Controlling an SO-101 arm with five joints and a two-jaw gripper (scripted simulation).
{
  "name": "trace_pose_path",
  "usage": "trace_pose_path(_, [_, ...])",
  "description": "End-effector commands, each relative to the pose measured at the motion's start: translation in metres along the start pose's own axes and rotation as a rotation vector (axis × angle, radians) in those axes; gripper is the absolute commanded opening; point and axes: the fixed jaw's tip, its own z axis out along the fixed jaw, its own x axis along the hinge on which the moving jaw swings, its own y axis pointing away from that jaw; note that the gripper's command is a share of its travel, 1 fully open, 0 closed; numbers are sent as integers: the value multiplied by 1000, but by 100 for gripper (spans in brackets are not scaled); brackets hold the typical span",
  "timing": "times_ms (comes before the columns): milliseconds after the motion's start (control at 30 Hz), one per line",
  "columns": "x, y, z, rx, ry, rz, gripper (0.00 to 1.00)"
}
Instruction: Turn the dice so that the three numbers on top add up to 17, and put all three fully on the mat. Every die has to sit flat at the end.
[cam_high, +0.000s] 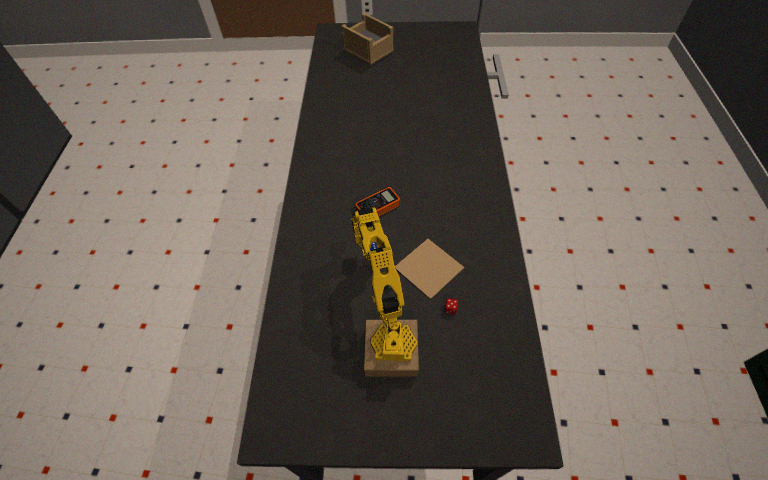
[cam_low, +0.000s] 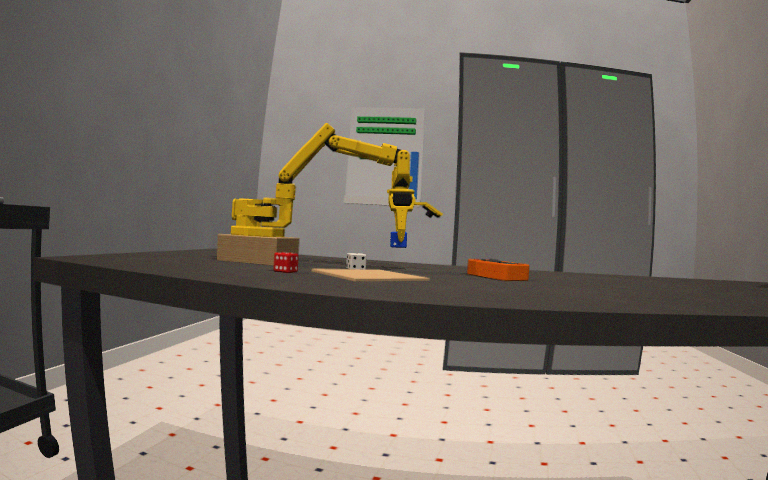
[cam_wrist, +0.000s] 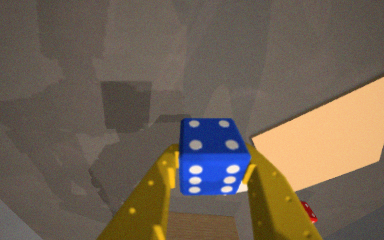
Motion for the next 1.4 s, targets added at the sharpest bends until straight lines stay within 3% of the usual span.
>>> trace_pose_path(0, [-14, -53, 3, 5, 0, 196, 0])
trace_pose_path(167, [-9, -113, 5, 14, -17, 406, 0])
trace_pose_path(233, [-9, -113, 5, 14, -17, 406, 0])
trace_pose_path(367, [1, -147, 6, 22, -28, 531, 0])
trace_pose_path(500, [10, -168, 7, 27, -34, 607, 0])
trace_pose_path(667, [14, -177, 8, 30, -40, 639, 0])
trace_pose_path(1367, [14, -177, 8, 30, -40, 640, 0])
